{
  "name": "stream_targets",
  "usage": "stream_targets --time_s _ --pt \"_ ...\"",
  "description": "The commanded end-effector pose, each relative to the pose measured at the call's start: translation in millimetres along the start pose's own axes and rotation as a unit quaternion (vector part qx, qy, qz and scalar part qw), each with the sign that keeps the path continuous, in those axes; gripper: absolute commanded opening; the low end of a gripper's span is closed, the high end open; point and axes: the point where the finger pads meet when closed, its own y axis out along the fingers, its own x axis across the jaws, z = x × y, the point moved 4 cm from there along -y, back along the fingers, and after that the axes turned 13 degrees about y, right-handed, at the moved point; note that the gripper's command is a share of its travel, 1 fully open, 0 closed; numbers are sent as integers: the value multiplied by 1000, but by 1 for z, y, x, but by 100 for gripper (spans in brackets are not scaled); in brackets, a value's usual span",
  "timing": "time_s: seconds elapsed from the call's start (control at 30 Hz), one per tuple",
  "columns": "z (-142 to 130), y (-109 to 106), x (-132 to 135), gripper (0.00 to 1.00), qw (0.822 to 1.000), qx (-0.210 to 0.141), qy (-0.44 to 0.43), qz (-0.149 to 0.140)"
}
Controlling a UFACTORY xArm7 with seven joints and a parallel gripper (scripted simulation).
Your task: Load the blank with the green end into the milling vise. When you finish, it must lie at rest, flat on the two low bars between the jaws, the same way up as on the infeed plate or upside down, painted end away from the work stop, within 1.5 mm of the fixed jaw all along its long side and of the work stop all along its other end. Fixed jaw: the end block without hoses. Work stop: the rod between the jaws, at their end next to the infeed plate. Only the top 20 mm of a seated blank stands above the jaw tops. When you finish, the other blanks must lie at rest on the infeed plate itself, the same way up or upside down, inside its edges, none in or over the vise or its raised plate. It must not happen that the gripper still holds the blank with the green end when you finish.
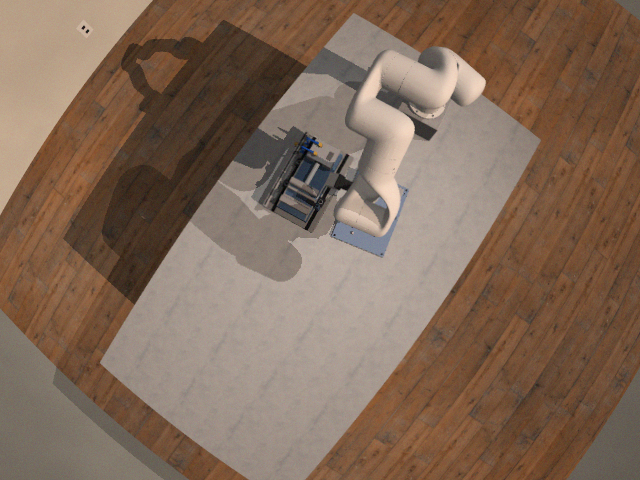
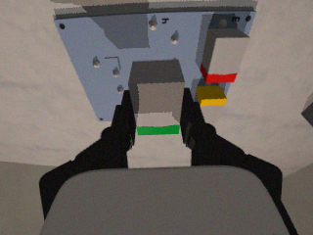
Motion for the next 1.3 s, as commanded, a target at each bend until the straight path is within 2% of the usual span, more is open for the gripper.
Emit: stream_targets --time_s 0.0,0.27,1.27 --pt "0 -10 -1 0 1000 0 0 2" --pt "0 -46 -1 0 1000 0 0 2" --pt "0 -47 -1 0 1000 0 0 2"
